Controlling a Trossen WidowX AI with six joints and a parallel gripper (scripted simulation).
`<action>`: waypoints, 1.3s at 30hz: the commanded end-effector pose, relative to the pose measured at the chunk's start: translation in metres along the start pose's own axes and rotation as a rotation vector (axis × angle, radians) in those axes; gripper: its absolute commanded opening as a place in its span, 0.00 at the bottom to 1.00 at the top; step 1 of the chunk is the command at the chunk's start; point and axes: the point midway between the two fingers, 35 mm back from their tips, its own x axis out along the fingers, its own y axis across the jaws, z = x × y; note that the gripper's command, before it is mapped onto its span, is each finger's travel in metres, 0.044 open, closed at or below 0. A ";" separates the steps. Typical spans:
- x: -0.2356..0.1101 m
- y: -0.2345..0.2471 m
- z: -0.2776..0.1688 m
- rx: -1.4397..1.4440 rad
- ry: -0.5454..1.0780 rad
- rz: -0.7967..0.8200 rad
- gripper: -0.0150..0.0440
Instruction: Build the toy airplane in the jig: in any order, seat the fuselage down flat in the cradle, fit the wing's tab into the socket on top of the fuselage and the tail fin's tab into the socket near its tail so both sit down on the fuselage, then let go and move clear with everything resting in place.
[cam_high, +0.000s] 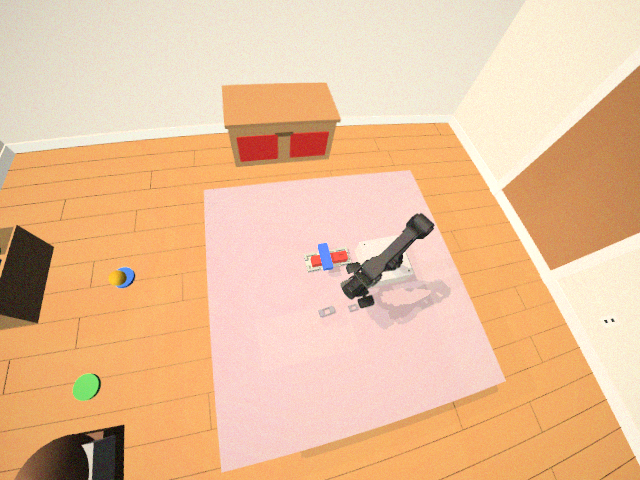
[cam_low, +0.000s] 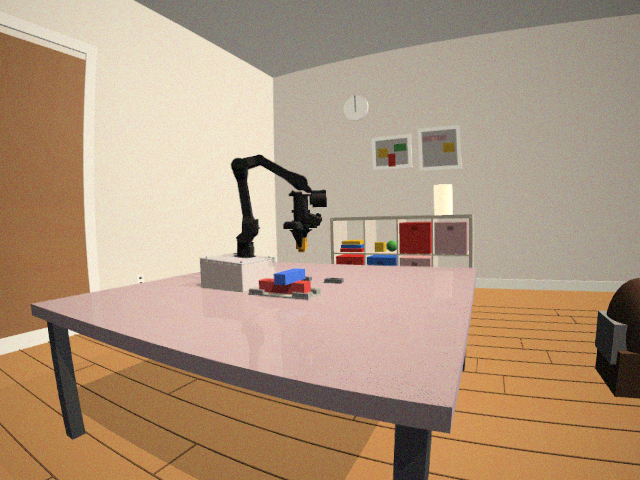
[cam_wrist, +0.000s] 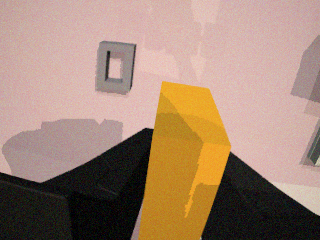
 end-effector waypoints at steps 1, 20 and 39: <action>0.003 -0.010 0.004 0.001 0.001 0.004 0.25; 0.017 -0.072 0.015 0.018 0.005 0.002 0.25; 0.029 -0.134 0.008 0.035 0.003 0.001 0.25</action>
